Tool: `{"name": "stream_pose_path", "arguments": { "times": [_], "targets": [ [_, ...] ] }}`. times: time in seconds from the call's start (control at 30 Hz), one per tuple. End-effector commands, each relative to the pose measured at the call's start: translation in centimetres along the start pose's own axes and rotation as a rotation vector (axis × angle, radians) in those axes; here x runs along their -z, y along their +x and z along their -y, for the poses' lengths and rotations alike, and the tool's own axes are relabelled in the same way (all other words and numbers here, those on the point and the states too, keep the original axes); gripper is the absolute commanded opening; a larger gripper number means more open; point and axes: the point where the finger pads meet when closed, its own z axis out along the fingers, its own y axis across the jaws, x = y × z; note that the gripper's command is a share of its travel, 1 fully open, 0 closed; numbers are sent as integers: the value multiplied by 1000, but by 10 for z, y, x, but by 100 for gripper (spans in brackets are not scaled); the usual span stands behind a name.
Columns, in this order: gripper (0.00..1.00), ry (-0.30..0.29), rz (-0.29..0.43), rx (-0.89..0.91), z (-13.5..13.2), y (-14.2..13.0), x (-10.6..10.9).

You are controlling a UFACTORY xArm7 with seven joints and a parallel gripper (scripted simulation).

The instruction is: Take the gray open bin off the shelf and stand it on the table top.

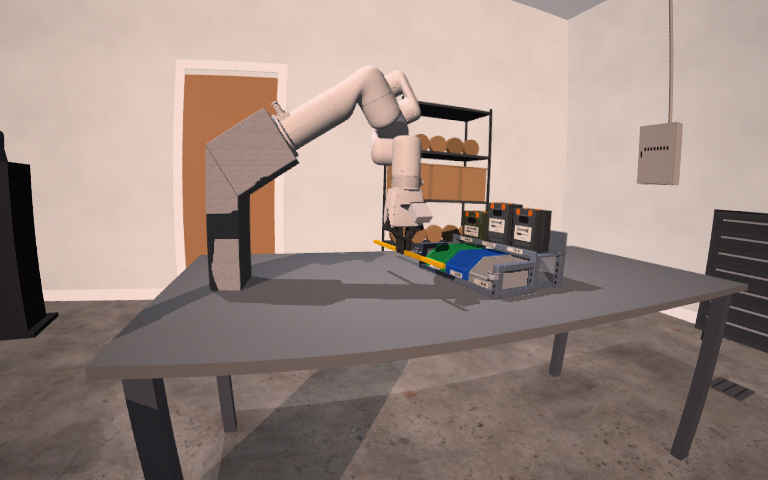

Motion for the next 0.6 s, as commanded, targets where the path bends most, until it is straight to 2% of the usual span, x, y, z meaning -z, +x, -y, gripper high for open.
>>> {"name": "stream_pose_path", "arguments": {
  "times": [0.0, 0.03, 0.07, 0.2, 0.57],
  "targets": [
    [0, -2, -2, -1, -41, 38, 1],
    [0, -2, -2, -1, -41, 38, 1],
    [0, 0, -2, -1, -8, 8, 1],
    [0, -2, -2, -1, -41, 38, 1],
    [0, -2, -2, -1, -41, 38, 1]
  ]
}}
